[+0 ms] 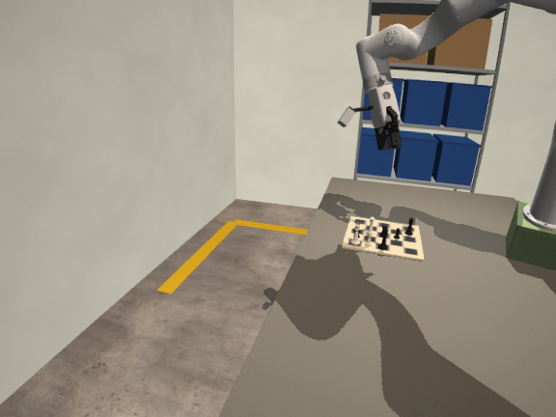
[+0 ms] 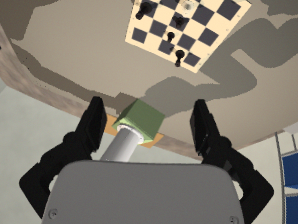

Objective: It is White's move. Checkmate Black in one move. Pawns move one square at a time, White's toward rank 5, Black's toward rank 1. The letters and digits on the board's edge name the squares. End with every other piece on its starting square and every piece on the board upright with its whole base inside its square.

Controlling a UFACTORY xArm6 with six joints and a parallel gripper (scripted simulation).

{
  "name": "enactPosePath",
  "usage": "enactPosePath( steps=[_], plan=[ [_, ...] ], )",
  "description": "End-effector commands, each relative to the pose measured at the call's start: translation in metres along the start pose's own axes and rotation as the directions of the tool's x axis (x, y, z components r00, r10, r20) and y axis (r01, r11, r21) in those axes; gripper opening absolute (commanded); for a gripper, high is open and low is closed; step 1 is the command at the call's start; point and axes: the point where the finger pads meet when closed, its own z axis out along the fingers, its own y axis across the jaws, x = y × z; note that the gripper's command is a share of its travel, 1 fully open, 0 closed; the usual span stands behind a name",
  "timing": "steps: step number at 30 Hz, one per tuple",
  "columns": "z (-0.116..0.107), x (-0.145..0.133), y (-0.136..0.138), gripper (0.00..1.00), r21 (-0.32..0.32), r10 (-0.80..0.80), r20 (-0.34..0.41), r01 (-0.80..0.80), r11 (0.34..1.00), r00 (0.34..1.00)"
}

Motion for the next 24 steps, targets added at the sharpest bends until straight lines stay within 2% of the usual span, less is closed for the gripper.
enactPosePath(
  steps=[1,3,5,7,8,9,10,11,12,14,15,16,17,20,22,23,24],
  plan=[
    [0.012,0.011,0.027,1.00,0.158,-0.111,-0.001,0.109,0.981,0.994],
    [0.012,0.011,0.027,1.00,0.158,-0.111,-0.001,0.109,0.981,0.994],
    [0.025,0.017,0.050,1.00,0.262,-0.191,-0.065,0.201,0.944,0.980],
    [0.025,0.017,0.050,1.00,0.262,-0.191,-0.065,0.201,0.944,0.980],
    [0.031,0.020,0.062,1.00,0.306,-0.226,-0.108,0.248,0.919,0.968],
    [0.031,0.020,0.062,1.00,0.306,-0.226,-0.108,0.248,0.919,0.968],
    [0.037,0.022,0.074,1.00,0.344,-0.257,-0.157,0.297,0.891,0.954],
    [0.037,0.022,0.074,1.00,0.344,-0.257,-0.157,0.297,0.891,0.954],
    [0.044,0.023,0.085,1.00,0.373,-0.284,-0.211,0.346,0.861,0.935],
    [0.044,0.023,0.085,1.00,0.373,-0.284,-0.211,0.346,0.861,0.935],
    [0.050,0.024,0.097,1.00,0.395,-0.307,-0.268,0.394,0.830,0.913],
    [0.050,0.024,0.097,1.00,0.395,-0.307,-0.268,0.394,0.830,0.913],
    [0.056,0.025,0.108,1.00,0.409,-0.325,-0.328,0.443,0.798,0.887],
    [0.056,0.025,0.108,1.00,0.409,-0.325,-0.328,0.443,0.798,0.887],
    [0.068,0.024,0.130,1.00,0.414,-0.348,-0.448,0.536,0.736,0.824],
    [0.068,0.024,0.130,1.00,0.414,-0.348,-0.448,0.536,0.736,0.824],
    [0.073,0.023,0.140,1.00,0.405,-0.354,-0.506,0.579,0.708,0.786]
  ],
)
